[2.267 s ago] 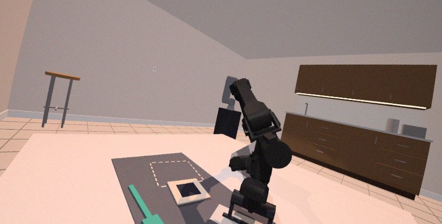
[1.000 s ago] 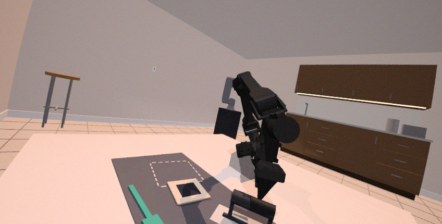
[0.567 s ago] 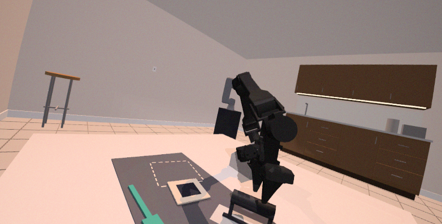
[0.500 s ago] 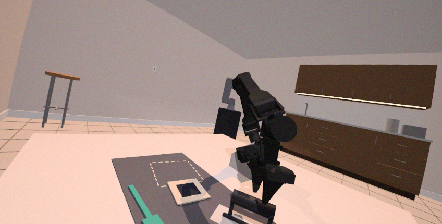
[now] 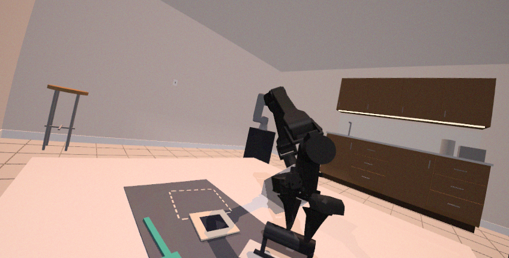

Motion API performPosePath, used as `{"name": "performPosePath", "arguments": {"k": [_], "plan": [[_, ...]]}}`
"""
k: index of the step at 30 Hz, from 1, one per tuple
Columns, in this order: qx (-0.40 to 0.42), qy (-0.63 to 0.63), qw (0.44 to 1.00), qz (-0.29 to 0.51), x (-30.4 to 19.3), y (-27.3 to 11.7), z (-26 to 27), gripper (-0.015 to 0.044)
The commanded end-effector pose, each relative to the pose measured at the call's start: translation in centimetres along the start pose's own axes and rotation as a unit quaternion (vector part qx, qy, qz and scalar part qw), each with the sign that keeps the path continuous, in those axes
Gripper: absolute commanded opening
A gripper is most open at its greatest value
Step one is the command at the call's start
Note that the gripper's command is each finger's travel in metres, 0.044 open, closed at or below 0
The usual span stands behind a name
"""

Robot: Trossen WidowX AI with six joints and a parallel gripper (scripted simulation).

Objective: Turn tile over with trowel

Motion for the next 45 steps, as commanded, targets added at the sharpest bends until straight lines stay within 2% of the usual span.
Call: {"name": "performPosePath", "arguments": {"k": [1, 12, 23, 33, 45], "plan": [[0.010, -0.053, 0.998, -0.014, -0.2, 0.2, -0.2, 0.0300], [0.033, -0.219, 0.973, -0.062, -0.8, 0.9, -0.5, 0.0300], [0.036, -0.379, 0.917, -0.118, -1.5, 1.3, -1.0, 0.0300], [0.017, -0.520, 0.837, -0.170, -2.4, 1.4, -1.8, 0.0300], [-0.032, -0.667, 0.709, -0.226, -3.5, 1.1, -3.0, 0.0300]]}}
Point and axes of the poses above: the point midway between the two fingers, 35 mm back from their tips, its own y axis out along the fingers, its own z axis across the jaws, x = y × z, the point moved 8 cm from there along -y, back along the fingers, and after that the axes turned 15 degrees about -y, right-handed, at the moved point
